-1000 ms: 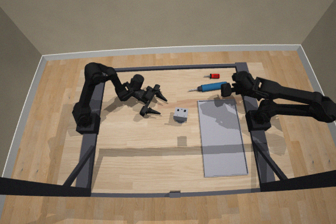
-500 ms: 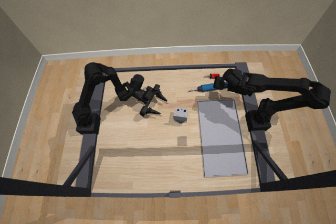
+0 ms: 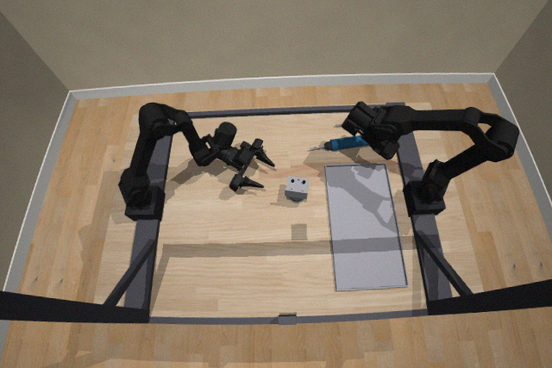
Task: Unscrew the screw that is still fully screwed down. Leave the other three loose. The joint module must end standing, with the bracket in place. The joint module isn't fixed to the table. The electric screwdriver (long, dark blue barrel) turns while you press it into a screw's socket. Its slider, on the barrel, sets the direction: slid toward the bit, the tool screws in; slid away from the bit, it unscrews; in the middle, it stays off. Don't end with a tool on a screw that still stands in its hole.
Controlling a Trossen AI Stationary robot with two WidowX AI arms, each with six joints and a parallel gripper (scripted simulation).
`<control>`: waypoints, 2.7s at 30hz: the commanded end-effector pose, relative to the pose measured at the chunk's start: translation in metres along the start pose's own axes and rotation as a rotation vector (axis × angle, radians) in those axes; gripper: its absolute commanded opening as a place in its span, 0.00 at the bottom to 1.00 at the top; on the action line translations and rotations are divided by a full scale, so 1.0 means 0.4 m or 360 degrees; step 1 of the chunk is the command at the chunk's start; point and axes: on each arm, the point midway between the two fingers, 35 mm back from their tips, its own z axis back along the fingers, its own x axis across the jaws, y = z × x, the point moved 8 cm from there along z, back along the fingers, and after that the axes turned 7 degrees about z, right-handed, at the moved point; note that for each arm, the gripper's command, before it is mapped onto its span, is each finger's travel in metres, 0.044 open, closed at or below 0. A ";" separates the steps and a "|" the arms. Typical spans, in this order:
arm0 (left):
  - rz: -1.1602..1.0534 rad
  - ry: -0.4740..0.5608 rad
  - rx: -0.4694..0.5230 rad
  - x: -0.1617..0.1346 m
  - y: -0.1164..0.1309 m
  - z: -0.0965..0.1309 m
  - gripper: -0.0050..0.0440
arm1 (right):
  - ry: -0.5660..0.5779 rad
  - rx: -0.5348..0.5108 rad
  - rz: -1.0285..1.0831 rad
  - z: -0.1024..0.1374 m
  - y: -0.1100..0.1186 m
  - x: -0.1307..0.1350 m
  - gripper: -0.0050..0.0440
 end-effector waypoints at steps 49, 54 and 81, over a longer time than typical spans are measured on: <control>-0.0035 0.0001 -0.0029 0.008 -0.020 -0.067 0.92 | 0.0595 0.0367 -0.1252 -0.242 -0.066 0.110 0.53; -0.0035 0.0001 -0.0031 0.008 -0.021 -0.100 0.92 | 0.0580 0.0367 -0.1252 -0.237 -0.068 0.116 0.46; -0.0031 0.0002 -0.0033 0.006 -0.023 -0.229 0.92 | 0.0580 0.0367 -0.1252 -0.236 -0.068 0.115 0.43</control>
